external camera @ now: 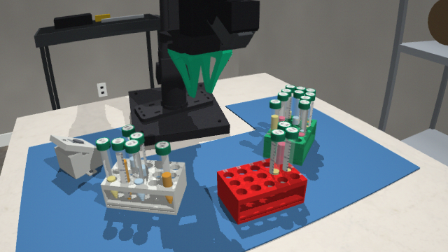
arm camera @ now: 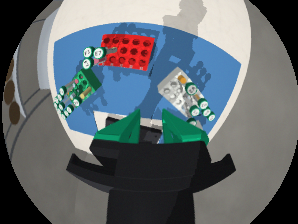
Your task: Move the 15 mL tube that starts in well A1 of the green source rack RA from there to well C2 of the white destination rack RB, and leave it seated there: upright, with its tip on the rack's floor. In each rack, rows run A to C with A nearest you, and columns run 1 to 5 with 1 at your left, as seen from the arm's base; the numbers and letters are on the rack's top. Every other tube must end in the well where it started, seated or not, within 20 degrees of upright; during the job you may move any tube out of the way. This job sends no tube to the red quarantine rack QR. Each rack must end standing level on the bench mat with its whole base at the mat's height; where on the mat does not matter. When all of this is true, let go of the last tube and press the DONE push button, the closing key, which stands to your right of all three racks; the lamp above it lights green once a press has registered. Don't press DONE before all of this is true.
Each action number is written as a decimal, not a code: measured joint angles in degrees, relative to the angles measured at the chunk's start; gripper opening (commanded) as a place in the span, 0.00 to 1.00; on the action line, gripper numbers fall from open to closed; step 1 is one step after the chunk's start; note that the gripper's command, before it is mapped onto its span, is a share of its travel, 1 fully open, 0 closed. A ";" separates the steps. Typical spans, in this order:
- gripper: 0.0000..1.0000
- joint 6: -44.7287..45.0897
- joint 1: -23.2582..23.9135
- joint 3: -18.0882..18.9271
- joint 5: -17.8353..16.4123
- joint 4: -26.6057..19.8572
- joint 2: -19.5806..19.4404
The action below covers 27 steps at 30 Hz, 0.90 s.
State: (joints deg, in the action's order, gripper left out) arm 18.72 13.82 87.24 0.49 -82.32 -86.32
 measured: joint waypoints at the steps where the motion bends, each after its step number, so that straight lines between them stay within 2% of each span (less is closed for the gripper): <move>1: 0.30 1.07 1.09 0.50 -0.17 -0.07 -0.42; 9: 0.30 7.63 6.80 3.76 -1.33 -0.63 -3.28; 19: 0.30 16.26 15.89 10.88 -2.47 -1.57 -9.40; 27: 0.30 18.03 15.56 10.88 -2.78 -1.99 -9.09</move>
State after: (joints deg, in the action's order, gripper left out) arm 36.75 29.39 98.13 -2.28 -84.31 -95.42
